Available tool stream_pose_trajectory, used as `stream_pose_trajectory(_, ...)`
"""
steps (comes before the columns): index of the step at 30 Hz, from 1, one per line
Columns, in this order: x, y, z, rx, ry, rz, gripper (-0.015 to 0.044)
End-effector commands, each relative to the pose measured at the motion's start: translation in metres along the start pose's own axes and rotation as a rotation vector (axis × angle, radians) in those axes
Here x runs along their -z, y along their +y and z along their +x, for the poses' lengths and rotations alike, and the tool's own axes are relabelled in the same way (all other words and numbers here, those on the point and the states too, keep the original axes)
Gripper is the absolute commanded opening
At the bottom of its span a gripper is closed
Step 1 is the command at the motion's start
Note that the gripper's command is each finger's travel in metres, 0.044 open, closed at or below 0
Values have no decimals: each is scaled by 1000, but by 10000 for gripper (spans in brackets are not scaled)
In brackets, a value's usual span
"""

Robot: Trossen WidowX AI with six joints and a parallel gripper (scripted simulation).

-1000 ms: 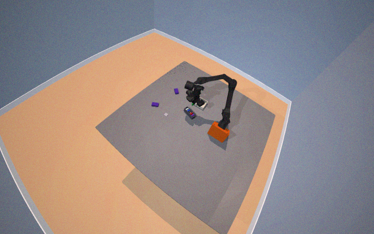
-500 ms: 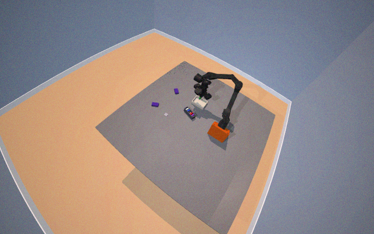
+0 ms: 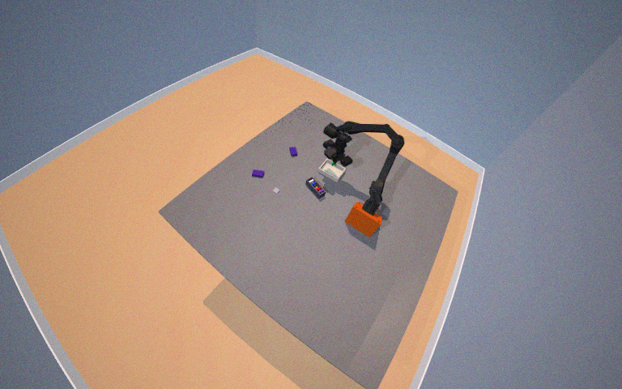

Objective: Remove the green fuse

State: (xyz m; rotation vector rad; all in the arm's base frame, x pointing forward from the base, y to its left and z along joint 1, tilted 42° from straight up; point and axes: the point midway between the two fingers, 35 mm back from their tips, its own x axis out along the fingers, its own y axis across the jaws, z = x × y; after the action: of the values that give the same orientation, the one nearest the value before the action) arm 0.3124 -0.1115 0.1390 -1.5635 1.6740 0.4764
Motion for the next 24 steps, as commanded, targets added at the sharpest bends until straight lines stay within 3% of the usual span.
stream_pose_trajectory(1, 0, 1, 7, -4, 1, -4, 0)
stream_pose_trajectory(15, 0, 2, 27, -3, 2, -4, 0)
stream_pose_trajectory(24, 1, 1, 23, 0, 5, 0, 236)
